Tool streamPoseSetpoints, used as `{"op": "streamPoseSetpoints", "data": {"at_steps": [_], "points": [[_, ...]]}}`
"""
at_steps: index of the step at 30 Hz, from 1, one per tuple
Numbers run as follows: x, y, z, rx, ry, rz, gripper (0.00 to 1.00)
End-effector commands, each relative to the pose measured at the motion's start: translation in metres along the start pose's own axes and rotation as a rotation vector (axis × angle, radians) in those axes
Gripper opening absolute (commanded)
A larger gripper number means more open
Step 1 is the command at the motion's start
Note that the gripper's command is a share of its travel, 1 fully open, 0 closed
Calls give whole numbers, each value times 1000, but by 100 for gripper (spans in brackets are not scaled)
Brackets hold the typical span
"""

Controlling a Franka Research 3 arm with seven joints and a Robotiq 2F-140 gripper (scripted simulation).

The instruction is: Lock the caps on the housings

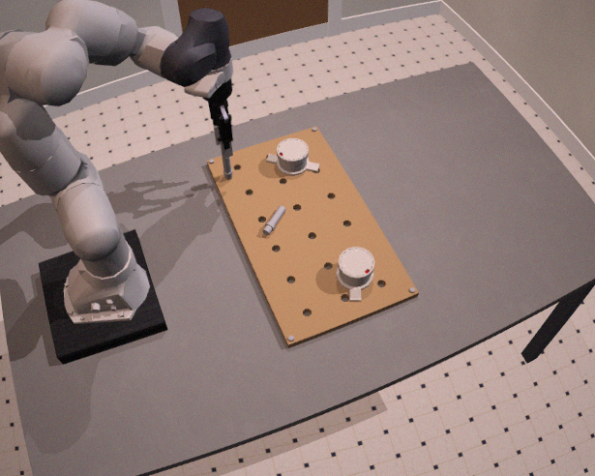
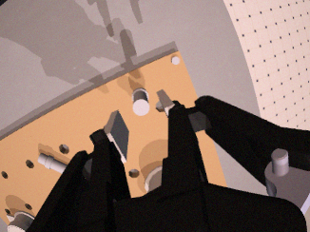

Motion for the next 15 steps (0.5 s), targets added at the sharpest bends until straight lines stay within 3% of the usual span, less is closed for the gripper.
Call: {"op": "streamPoseSetpoints", "data": {"at_steps": [1,15], "points": [[1,-1,-1,-1,-1,-7,36],[1,-1,-4,-1,-1,-7,36]]}}
Point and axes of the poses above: the point where the finger pads meet when closed, its own z axis back along the fingers, its own y axis across the jaws, x = y × z, the point moved 2 cm from there along z, back along the fingers, and after that the axes turned 13 degrees about -z, right-handed, at the moved point
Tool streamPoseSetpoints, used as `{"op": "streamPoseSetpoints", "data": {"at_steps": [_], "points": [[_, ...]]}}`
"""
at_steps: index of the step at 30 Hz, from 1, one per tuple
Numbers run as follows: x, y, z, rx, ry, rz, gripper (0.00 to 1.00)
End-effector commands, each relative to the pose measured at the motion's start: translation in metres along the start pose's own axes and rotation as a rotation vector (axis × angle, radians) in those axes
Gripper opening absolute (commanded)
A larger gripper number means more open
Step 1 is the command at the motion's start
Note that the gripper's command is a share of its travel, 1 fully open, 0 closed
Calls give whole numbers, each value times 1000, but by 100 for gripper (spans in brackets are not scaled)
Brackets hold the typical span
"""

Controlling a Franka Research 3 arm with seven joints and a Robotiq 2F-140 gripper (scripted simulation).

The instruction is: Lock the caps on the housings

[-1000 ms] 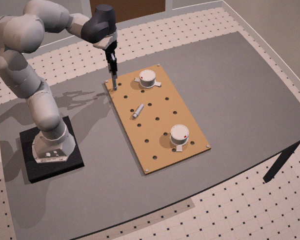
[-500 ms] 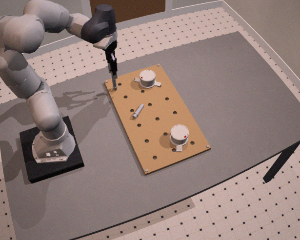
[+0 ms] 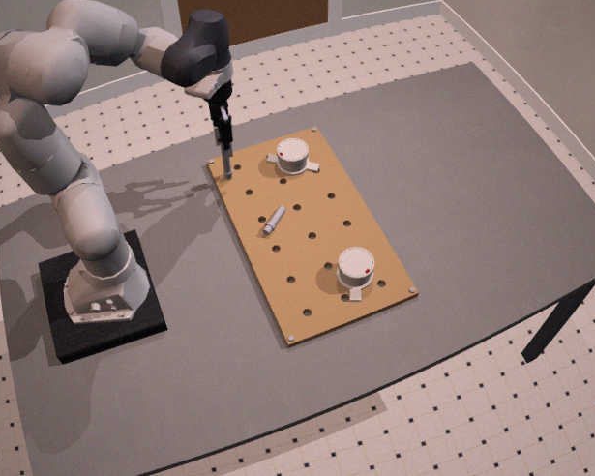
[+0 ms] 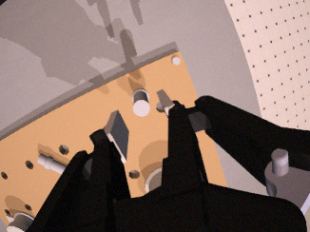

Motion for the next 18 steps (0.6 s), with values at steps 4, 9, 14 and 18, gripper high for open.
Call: {"op": "streamPoseSetpoints", "data": {"at_steps": [4,9,14,18], "points": [[1,-1,-5,-1,-2,-8,36],[1,-1,-10,-1,-2,-8,36],[1,-1,-13,-1,-2,-8,36],[1,-1,-19,-1,-2,-8,36]]}}
Point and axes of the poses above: the point where the finger pads meet when closed, its own z axis back along the fingers, its own y axis across the jaws, x = y × z, the point moved 2 cm from there along z, back along the fingers, and after that the axes turned 13 degrees about -z, right-handed, at the moved point
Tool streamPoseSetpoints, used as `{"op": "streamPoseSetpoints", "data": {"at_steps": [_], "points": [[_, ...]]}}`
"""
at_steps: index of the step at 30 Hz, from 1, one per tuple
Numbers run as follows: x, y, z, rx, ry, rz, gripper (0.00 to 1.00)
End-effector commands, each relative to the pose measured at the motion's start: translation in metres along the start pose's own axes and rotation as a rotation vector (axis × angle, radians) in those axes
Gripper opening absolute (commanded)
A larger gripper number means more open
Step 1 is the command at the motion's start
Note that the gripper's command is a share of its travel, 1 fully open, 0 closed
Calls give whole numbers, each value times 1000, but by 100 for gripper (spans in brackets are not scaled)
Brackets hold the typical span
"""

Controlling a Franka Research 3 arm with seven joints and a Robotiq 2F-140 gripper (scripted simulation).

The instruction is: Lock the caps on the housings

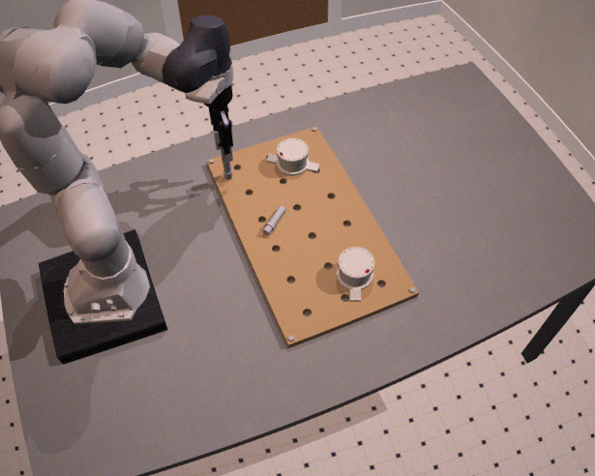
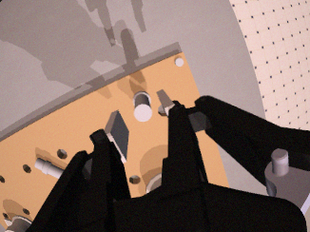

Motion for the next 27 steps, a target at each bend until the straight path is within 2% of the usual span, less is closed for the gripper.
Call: {"op": "streamPoseSetpoints", "data": {"at_steps": [1,27], "points": [[2,0,-5,2,-7,-11,36],[2,0,-38,2,-7,-11,36]]}}
Point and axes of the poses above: the point where the finger pads meet when closed, its own z axis back along the fingers, its own y axis across the jaws, x = y × z, the point moved 2 cm from there along z, back along the fingers, and after that the axes turned 13 degrees about -z, right-handed, at the moved point
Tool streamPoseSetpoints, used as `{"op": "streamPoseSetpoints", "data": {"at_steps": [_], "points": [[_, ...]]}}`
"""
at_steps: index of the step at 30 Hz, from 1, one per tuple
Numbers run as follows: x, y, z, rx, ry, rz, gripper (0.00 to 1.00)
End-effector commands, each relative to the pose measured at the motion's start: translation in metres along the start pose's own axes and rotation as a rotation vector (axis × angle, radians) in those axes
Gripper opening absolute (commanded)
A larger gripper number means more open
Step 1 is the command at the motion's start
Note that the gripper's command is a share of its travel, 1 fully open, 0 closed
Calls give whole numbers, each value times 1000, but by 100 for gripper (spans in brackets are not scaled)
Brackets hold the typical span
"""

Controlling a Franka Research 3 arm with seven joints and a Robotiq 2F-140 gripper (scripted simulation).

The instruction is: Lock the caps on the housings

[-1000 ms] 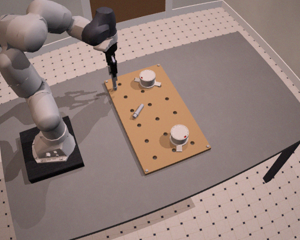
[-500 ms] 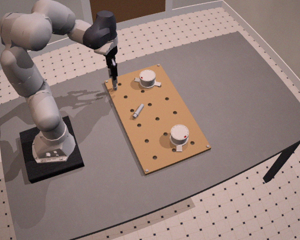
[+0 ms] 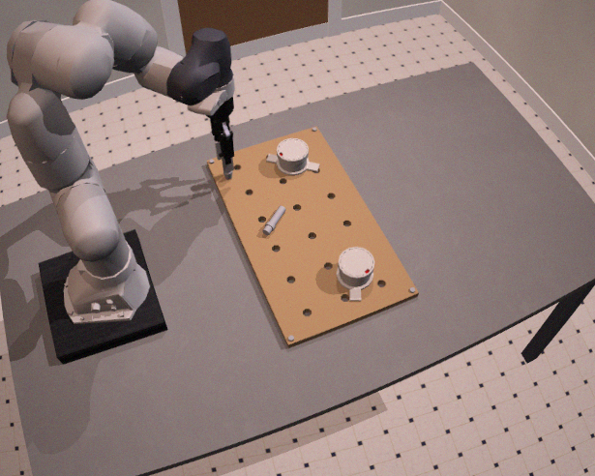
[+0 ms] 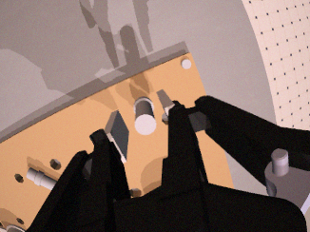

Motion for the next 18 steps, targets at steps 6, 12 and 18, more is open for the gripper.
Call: {"op": "streamPoseSetpoints", "data": {"at_steps": [6,12,18], "points": [[3,1,-7,5,-10,-17,36],[3,1,-13,5,-10,-17,36],[3,1,-15,5,-10,-17,36]]}}
Point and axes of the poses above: the point where the finger pads meet when closed, its own z axis back along the fingers, its own y axis across the jaws, x = y × z, the point moved 2 cm from there along z, back along the fingers, and after that the axes turned 13 degrees about -z, right-handed, at the moved point
